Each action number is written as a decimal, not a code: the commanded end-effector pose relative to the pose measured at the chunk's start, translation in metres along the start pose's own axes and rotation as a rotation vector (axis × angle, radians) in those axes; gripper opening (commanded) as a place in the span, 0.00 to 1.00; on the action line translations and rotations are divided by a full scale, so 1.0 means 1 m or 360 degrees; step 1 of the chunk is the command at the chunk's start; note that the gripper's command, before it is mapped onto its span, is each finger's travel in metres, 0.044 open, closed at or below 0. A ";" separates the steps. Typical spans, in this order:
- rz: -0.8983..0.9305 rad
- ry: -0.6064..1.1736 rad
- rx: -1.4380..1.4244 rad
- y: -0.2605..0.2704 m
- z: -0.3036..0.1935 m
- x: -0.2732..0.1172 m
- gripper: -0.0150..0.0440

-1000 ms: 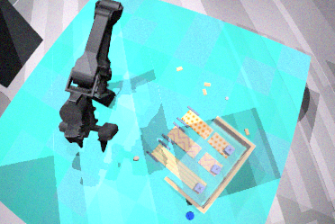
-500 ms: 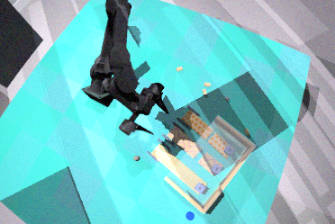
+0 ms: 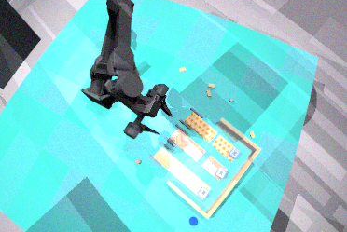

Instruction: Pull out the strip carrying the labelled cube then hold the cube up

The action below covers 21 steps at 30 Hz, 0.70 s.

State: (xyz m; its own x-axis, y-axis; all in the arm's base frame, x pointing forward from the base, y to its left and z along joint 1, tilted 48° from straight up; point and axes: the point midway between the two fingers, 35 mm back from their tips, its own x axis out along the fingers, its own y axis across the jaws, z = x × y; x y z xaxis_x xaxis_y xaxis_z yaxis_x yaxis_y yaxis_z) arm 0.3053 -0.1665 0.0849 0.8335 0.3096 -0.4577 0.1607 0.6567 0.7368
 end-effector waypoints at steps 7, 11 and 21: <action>-0.0125 0.0579 0.0127 -0.041 -0.007 0.056 0.40; -0.0148 0.0866 0.0163 -0.054 -0.020 0.076 0.25; -0.0122 0.1437 0.0211 -0.069 -0.055 0.102 0.25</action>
State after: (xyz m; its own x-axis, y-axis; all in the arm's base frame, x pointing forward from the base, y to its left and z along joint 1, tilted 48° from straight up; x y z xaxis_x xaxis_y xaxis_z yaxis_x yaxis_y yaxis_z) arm 0.3531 -0.1480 -0.0322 0.1630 0.7018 -0.6935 0.3054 0.6325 0.7119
